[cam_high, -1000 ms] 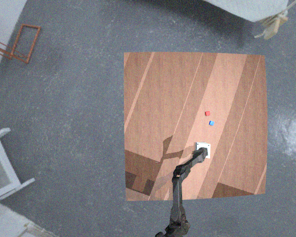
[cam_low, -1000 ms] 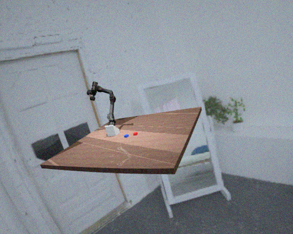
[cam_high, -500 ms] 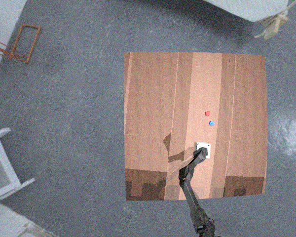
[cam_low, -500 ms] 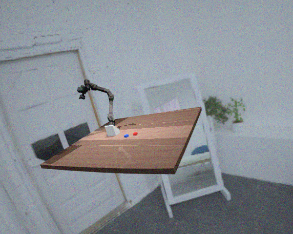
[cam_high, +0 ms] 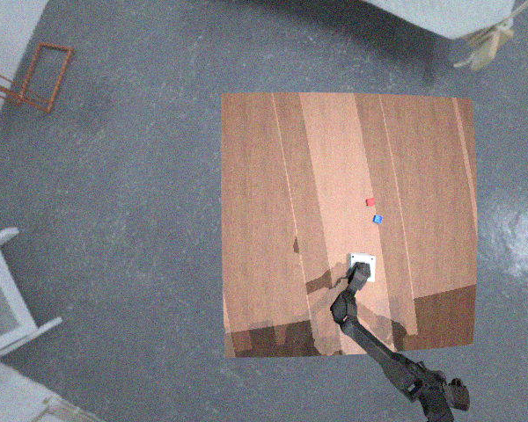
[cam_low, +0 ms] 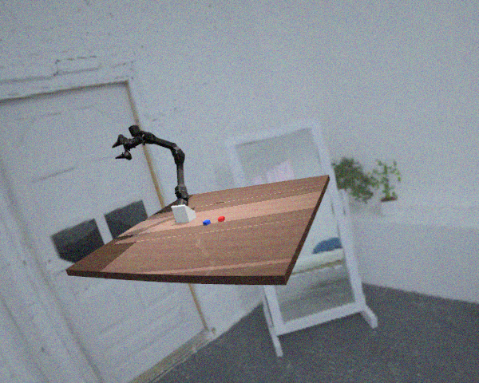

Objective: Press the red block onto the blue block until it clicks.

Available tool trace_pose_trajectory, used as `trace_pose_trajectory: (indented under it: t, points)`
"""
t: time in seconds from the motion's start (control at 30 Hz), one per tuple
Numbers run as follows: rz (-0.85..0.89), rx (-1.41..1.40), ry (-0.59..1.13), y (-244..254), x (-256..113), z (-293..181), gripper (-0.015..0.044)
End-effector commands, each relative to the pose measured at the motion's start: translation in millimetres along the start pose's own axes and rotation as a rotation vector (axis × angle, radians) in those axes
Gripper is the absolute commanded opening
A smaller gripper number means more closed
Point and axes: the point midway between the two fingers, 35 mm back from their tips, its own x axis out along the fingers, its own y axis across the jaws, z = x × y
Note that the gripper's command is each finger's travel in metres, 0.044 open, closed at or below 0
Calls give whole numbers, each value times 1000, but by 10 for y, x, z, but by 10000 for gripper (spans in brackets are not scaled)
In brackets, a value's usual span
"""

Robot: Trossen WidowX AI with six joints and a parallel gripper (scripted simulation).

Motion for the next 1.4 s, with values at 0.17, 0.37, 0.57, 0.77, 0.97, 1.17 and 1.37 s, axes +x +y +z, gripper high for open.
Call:
trace_pose_trajectory:
  t: [0.17, 0.37, 0.57, 0.77, 0.97, 1.17, 1.37]
  points:
    - [206, -174, -307, 984, -420, 1200, 440]
    - [354, -298, -475, 1700, -852, 1768, 440]
    - [515, -433, -615, 2467, -1390, 2139, 440]
    - [687, -580, -720, 3252, -1993, 2287, 440]
    - [869, -741, -785, 4024, -2620, 2201, 440]
    - [1054, -914, -800, 4745, -3225, 1883, 440]
    - [1236, -1099, -752, 5377, -3764, 1347, 440]
